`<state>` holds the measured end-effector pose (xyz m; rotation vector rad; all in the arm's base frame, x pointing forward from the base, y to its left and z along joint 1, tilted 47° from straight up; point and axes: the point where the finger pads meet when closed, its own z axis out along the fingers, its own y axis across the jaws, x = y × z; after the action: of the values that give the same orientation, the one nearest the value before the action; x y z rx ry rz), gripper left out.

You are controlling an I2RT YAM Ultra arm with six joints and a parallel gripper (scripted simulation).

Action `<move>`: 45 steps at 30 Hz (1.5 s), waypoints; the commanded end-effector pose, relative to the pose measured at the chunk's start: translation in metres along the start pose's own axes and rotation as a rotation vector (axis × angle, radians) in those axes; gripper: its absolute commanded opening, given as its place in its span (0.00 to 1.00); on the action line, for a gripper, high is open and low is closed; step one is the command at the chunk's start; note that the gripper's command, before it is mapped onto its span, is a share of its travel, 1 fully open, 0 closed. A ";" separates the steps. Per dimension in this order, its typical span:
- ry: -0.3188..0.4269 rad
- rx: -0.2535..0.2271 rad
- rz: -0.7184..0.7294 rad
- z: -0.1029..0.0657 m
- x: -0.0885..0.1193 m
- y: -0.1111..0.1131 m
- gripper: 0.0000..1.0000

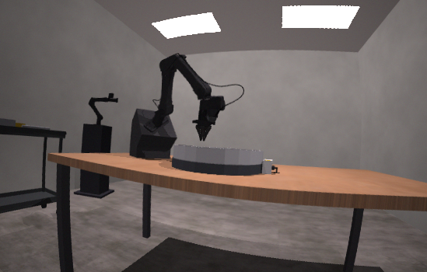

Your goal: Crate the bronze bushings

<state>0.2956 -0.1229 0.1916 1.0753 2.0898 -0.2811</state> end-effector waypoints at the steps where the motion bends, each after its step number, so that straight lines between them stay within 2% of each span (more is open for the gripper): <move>1: -0.045 -0.038 0.018 -0.015 -0.015 0.008 0.15; 5: -0.048 -0.042 0.019 -0.014 -0.015 0.009 0.15; 6: -0.042 -0.037 0.016 -0.008 -0.015 0.009 0.15; 7: -0.002 -0.006 0.000 0.007 -0.001 0.002 0.15; 8: 0.008 0.001 -0.005 0.013 0.003 0.000 0.15; 12: 0.008 0.000 -0.005 0.026 0.003 -0.001 0.15; 13: -0.006 -0.009 0.002 0.023 -0.004 0.002 0.15; 14: -0.051 -0.049 0.016 0.008 -0.018 0.010 0.15; 15: -0.051 -0.054 0.012 0.007 -0.018 0.012 0.15; 19: -0.053 -0.050 0.014 0.008 -0.018 0.011 0.15; 20: -0.026 -0.030 0.002 0.017 -0.011 0.011 0.15; 24: -0.049 -0.043 0.014 0.010 -0.017 0.011 0.15; 45: -0.049 -0.043 0.014 0.010 -0.017 0.011 0.15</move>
<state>0.3070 -0.1336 0.1780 1.0769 2.0870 -0.2803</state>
